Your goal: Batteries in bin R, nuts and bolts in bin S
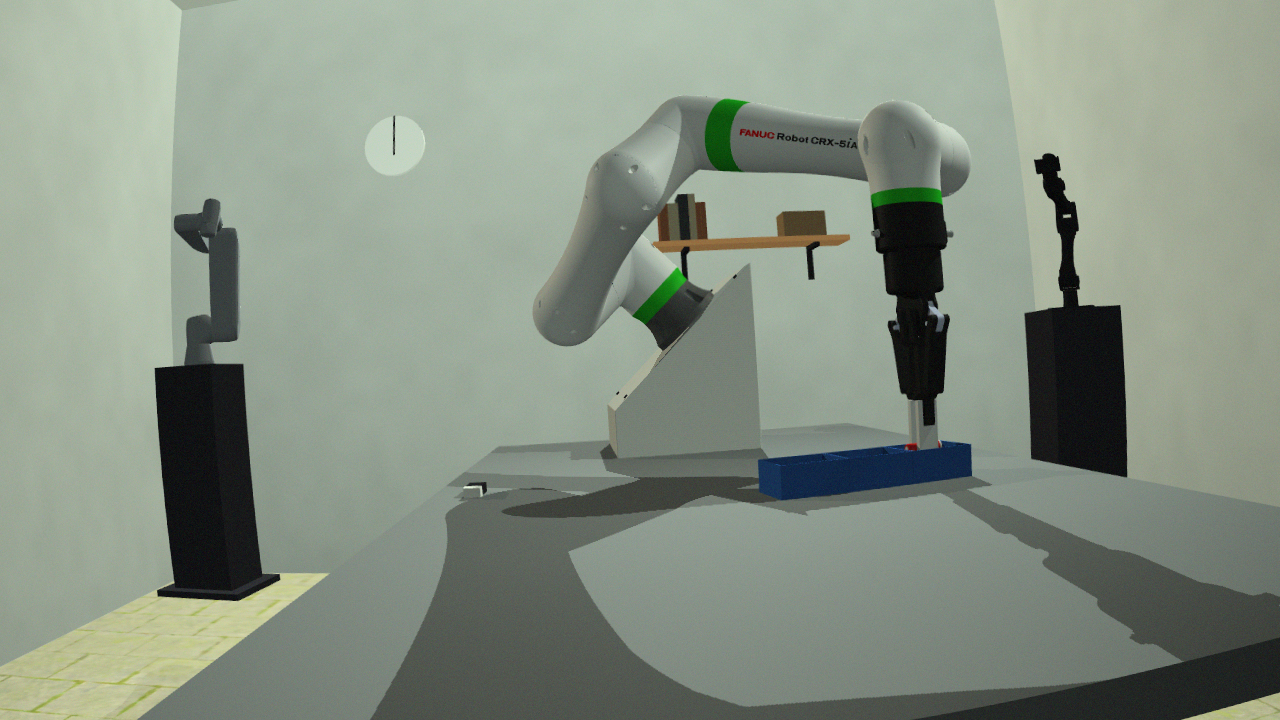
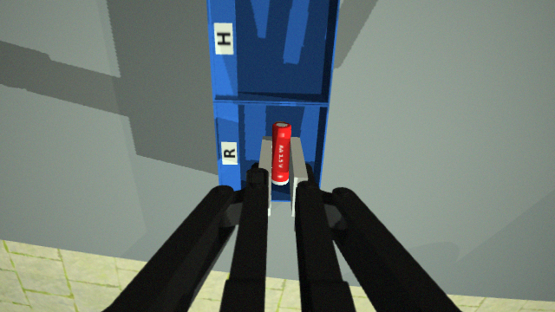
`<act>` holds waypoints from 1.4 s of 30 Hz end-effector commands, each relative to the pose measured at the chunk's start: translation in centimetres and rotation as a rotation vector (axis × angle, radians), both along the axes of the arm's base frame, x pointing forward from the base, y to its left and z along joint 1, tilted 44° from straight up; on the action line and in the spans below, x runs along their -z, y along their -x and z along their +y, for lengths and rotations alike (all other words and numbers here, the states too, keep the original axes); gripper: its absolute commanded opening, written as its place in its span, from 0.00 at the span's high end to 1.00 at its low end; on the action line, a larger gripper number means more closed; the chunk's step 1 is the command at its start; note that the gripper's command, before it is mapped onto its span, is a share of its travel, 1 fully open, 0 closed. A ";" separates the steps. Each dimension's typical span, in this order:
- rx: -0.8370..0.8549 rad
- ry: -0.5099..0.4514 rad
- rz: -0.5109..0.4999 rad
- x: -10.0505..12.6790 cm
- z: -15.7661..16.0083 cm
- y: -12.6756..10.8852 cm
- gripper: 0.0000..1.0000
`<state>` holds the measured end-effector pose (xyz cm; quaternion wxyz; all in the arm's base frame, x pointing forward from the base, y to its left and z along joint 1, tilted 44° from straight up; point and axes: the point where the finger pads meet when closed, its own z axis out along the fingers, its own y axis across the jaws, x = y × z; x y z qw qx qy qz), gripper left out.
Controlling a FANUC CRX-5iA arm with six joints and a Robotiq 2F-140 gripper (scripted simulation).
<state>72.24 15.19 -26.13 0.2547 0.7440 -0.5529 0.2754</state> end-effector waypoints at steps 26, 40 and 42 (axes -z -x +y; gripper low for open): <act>0.000 0.000 0.000 0.2 -0.2 -0.1 0.74; 0.000 0.000 0.000 -0.6 0.6 0.1 0.74; 0.000 0.000 0.000 -0.8 0.8 0.1 0.74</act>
